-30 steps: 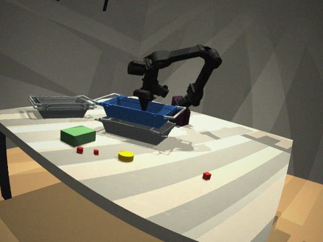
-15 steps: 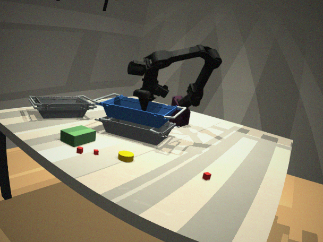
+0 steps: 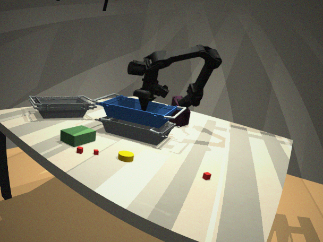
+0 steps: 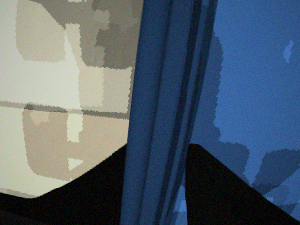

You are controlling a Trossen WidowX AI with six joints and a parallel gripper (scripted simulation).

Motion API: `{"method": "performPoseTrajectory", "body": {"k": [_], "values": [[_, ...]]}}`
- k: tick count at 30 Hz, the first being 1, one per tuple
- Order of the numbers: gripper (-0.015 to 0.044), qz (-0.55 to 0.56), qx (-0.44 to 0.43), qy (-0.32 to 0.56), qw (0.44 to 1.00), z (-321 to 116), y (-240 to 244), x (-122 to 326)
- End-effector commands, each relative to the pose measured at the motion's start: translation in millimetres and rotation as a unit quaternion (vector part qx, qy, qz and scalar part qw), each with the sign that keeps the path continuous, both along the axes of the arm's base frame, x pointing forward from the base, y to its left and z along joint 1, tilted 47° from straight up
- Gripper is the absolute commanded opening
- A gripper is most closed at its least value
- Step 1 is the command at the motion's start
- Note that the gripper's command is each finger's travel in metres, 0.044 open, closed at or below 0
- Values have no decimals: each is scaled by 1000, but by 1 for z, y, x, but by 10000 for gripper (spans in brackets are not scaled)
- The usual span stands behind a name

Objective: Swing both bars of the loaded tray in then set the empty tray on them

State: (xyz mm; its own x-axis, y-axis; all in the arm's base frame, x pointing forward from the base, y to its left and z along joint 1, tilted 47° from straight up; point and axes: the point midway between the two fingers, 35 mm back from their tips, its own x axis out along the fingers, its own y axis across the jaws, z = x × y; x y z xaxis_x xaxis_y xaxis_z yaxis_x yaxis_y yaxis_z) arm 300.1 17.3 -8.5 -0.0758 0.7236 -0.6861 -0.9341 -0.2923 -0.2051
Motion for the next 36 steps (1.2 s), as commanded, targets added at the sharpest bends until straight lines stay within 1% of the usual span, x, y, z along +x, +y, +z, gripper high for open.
{"method": "performPoseTrajectory", "body": {"k": [1,28,36], "values": [[0,10,-3,10,1000,-2,5,-5],[0,10,-3,10,1000,-2,5,-5],[117,10,-3,10,1000,-2,5,-5]]}}
